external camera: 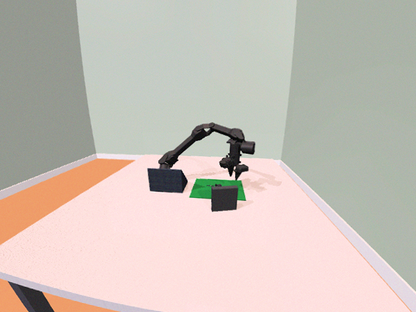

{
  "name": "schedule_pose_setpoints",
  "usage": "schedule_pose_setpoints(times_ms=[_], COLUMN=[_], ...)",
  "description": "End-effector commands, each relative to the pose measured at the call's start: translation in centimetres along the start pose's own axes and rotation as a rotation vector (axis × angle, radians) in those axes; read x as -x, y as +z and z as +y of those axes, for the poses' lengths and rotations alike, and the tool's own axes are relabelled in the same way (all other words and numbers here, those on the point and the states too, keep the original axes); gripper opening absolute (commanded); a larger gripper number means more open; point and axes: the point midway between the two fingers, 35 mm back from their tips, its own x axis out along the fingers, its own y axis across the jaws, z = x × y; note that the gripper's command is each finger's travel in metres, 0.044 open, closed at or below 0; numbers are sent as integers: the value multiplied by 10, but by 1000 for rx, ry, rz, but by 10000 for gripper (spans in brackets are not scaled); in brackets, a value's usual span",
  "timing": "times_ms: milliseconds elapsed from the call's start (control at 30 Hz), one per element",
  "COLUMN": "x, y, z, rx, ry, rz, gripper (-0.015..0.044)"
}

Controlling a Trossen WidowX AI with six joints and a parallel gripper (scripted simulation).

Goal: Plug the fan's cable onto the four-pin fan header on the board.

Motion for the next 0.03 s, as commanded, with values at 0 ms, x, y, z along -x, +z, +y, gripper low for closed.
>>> schedule_pose_setpoints(times_ms=[0], x=[-3], y=[-29], z=[-2], rx=[1], ry=[-5], rz=[2], gripper=[260])
